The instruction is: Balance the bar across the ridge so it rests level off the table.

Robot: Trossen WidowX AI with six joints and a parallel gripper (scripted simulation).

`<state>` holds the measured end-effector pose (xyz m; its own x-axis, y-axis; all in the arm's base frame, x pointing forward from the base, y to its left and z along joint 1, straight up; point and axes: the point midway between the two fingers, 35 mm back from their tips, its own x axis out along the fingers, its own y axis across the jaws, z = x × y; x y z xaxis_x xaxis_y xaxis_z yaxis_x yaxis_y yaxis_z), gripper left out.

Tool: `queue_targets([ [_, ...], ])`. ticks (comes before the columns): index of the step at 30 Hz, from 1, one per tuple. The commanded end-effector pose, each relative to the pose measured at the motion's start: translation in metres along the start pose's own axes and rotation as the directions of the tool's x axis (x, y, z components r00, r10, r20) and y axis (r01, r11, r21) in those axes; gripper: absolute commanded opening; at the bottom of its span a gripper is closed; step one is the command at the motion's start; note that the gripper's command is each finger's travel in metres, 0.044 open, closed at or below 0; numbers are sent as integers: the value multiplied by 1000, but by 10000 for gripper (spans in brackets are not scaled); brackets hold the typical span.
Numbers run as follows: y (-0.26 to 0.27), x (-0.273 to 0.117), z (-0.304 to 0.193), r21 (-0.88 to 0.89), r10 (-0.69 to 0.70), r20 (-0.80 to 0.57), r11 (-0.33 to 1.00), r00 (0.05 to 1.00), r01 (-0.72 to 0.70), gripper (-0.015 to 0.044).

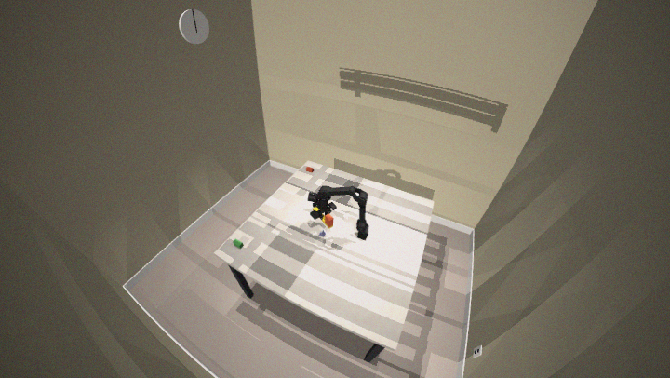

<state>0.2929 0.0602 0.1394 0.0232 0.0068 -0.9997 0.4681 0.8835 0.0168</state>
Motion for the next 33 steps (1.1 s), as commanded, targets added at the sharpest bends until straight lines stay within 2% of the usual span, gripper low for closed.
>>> queue_targets([
  [1, 12, -1, -5, -141, 1, 3, 990, 1000, -1, 0],
  [9, 40, -2, -18, -420, 4, 2, 908, 1000, -3, 0],
  [13, 52, -2, -24, -486, 5, 1, 874, 1000, -4, 0],
  [33, 57, 23, -25, -495, 5, 1, 869, 1000, -4, 0],
])
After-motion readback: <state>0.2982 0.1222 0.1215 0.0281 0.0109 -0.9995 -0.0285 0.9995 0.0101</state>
